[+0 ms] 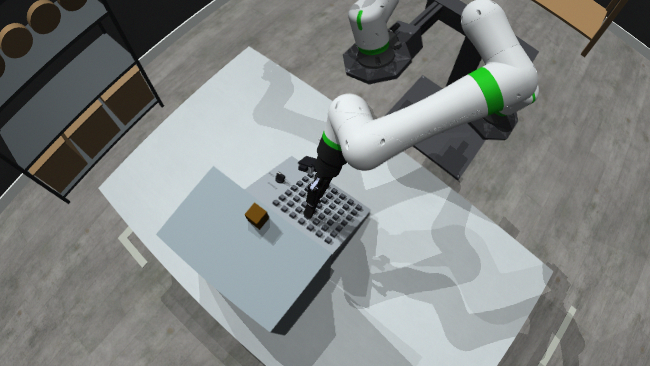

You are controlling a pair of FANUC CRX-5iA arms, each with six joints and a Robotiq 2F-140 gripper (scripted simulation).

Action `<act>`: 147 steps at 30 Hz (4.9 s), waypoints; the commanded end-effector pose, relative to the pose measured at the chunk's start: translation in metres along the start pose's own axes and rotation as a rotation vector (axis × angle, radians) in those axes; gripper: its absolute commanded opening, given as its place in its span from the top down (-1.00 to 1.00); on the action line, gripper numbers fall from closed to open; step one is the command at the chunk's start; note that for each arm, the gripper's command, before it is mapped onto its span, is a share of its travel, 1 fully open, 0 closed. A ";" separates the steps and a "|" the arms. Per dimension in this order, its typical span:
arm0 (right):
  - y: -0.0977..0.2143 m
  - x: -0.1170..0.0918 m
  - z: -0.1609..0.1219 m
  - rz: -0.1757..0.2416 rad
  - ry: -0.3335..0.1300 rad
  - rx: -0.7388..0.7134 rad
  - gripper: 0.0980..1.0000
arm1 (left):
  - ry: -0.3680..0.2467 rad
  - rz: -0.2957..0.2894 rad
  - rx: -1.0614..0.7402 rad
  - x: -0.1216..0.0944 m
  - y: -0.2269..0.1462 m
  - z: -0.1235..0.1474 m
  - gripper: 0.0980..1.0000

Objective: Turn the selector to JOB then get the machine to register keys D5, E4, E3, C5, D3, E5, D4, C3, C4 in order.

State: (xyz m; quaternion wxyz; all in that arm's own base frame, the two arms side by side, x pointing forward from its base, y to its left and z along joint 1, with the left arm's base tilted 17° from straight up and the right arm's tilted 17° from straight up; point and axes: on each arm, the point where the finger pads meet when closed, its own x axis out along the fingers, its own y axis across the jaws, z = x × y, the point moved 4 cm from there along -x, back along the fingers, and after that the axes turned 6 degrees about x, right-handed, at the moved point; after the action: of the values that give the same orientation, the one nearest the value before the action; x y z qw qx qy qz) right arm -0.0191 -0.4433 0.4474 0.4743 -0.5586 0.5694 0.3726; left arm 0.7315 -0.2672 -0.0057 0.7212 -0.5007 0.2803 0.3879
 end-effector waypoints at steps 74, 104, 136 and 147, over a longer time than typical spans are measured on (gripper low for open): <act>0.000 -0.001 0.000 0.000 0.002 0.000 -1.00 | 0.001 -0.002 -0.001 -0.020 -0.001 0.000 1.00; 0.000 -0.001 0.000 0.000 0.002 0.000 -1.00 | 0.001 -0.002 -0.001 -0.033 -0.005 -0.032 1.00; 0.000 -0.001 0.000 0.000 0.002 0.000 -1.00 | 0.001 -0.002 -0.001 -0.011 -0.005 -0.034 1.00; 0.000 -0.001 0.000 0.000 0.002 0.000 -1.00 | 0.001 -0.002 -0.001 -0.011 -0.005 -0.034 1.00</act>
State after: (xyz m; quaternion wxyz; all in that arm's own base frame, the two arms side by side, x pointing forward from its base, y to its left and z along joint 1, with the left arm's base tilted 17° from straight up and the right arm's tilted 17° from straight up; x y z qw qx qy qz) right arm -0.0191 -0.4433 0.4474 0.4743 -0.5586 0.5694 0.3726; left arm 0.7287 -0.3024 -0.0077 0.7212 -0.5007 0.2803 0.3879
